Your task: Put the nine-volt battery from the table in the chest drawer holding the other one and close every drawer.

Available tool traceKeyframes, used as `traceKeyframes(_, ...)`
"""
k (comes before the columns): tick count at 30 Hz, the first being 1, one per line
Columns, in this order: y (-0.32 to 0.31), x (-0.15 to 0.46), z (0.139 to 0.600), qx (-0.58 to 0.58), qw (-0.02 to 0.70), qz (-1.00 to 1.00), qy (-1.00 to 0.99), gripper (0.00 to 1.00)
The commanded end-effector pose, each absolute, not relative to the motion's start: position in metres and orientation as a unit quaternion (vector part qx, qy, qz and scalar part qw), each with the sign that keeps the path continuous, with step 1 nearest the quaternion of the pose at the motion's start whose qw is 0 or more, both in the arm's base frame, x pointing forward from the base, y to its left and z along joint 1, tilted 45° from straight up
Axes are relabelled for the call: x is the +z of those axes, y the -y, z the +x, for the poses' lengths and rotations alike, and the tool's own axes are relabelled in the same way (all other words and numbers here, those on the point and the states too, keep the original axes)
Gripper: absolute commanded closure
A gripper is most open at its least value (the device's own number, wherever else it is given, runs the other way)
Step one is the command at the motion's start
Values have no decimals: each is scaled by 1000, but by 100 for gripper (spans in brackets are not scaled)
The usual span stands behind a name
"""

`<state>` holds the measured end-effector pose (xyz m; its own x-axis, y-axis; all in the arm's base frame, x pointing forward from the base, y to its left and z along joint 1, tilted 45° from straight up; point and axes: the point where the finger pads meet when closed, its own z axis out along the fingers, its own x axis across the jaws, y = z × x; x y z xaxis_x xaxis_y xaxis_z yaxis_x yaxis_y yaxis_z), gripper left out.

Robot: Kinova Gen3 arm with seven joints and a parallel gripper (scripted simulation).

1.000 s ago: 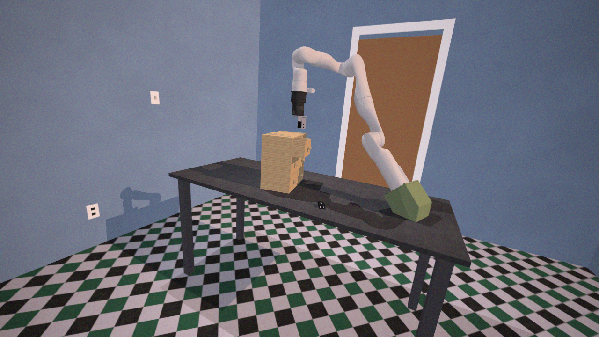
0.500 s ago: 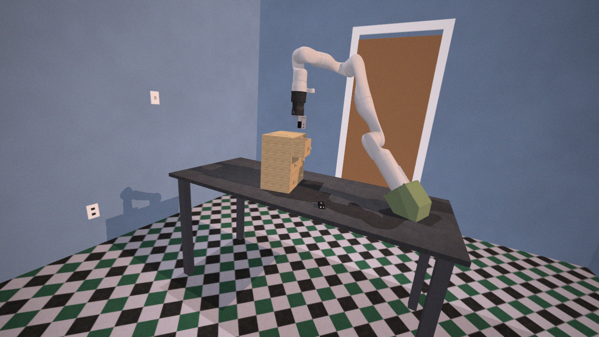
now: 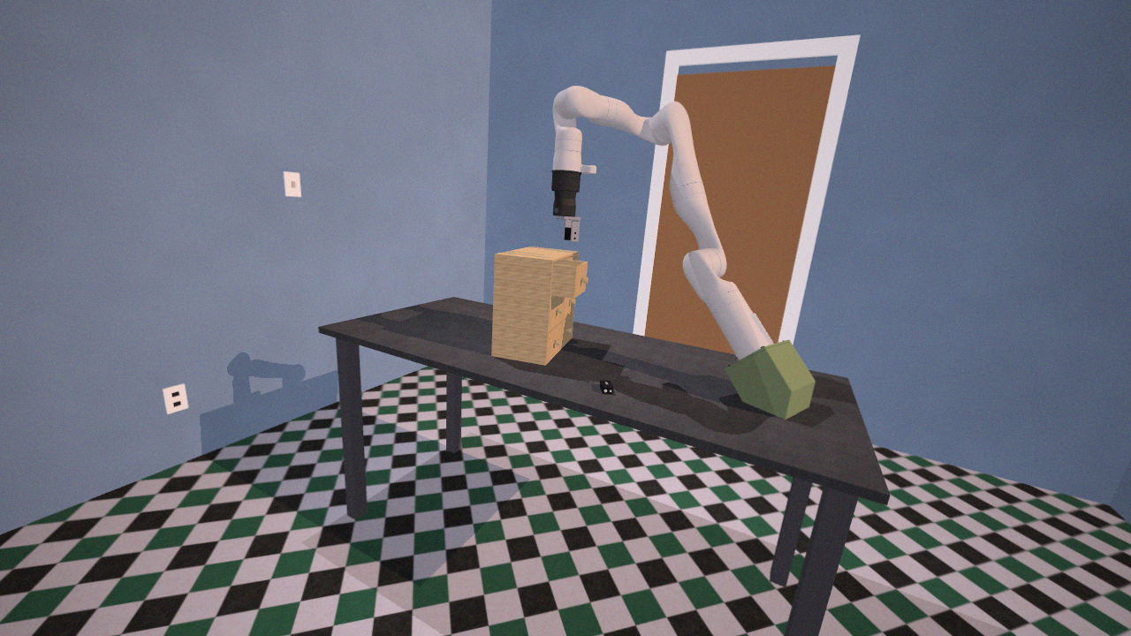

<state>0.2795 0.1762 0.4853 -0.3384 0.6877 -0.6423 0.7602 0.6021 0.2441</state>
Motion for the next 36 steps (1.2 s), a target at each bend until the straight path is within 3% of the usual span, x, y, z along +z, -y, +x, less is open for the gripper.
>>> traceKeyframes(1,-179,486,275,-46,368,446,-814,0)
traceKeyframes(36,-200,497,173,38,376,621,-687,0)
